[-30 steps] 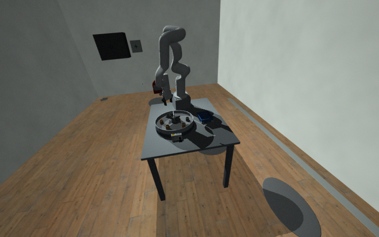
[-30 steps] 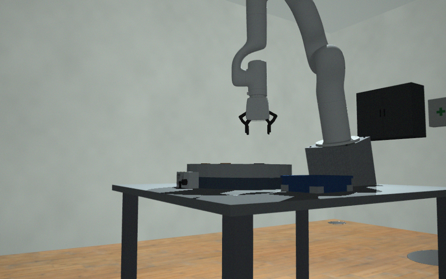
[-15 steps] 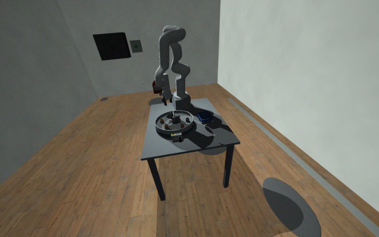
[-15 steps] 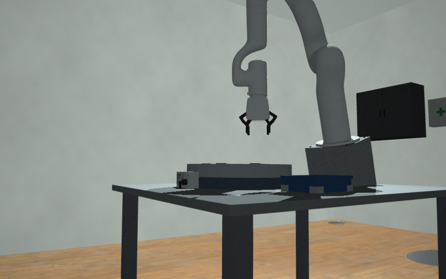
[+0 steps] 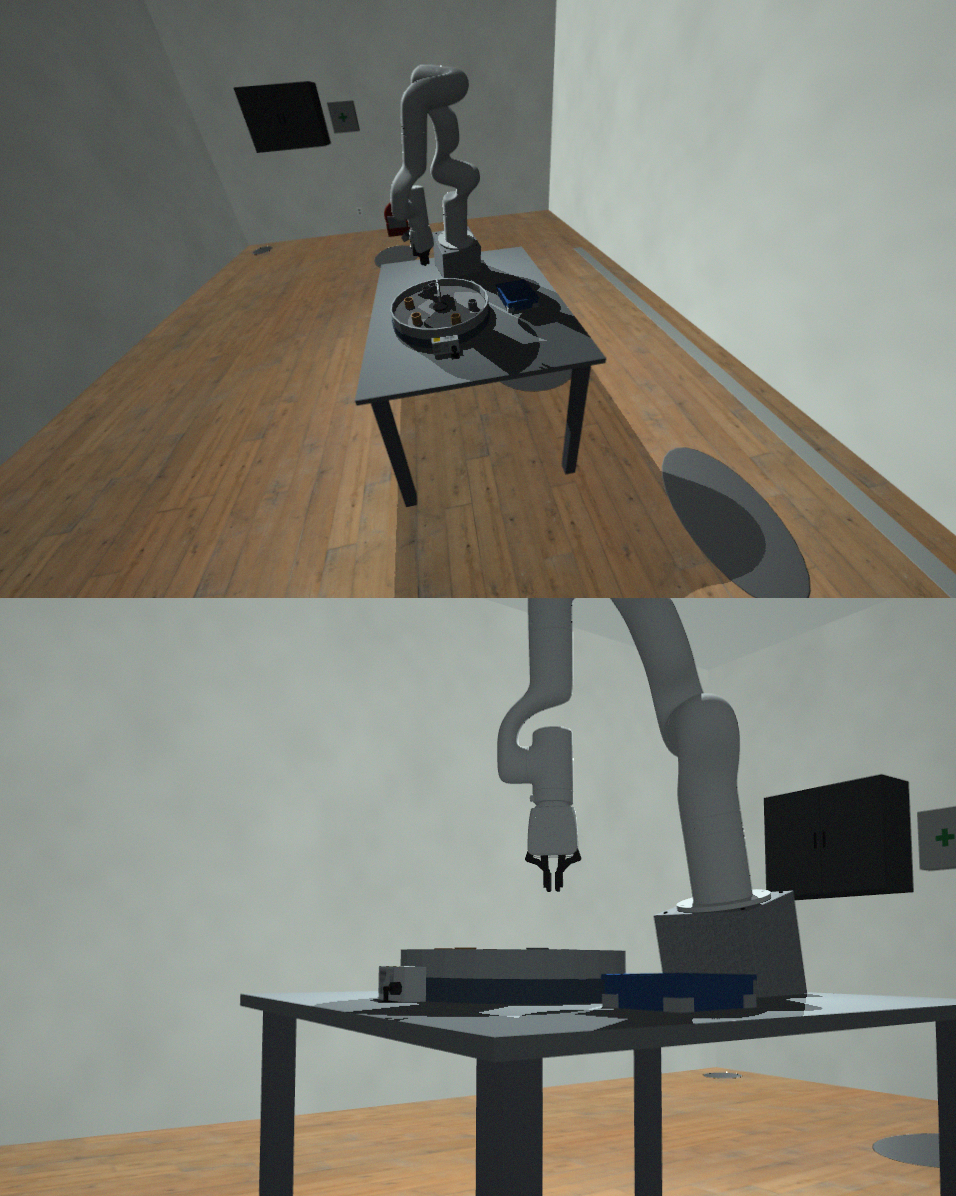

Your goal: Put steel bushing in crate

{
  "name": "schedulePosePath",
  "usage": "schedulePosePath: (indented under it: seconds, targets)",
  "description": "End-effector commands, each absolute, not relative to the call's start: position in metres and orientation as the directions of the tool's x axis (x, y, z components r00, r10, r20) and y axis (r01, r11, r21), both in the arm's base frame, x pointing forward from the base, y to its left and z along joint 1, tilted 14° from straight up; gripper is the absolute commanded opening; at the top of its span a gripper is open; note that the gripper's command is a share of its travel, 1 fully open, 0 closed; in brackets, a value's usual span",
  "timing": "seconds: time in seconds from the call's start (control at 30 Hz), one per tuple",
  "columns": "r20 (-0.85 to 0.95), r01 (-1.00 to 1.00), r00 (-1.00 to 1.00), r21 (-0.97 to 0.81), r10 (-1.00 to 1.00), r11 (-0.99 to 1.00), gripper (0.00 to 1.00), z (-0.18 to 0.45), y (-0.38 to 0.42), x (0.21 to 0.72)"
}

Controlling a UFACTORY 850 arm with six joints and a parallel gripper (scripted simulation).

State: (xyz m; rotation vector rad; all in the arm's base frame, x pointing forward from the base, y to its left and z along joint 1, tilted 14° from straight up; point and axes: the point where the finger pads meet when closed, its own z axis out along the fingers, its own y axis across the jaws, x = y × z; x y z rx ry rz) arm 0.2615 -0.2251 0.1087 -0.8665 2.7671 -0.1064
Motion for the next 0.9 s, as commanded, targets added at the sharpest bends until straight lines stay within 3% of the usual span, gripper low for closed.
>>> schedulePosePath:
  seconds: [0.0, 0.87]
  targets:
    - [-0.205, -0.552, -0.795, -0.141, -0.570, 0.821, 0.12, 0.1091, -0.2256, 0.2618]
    - [-0.205, -0.552, -0.795, -0.141, -0.570, 0.821, 0.15, 0.1091, -0.2256, 0.2618]
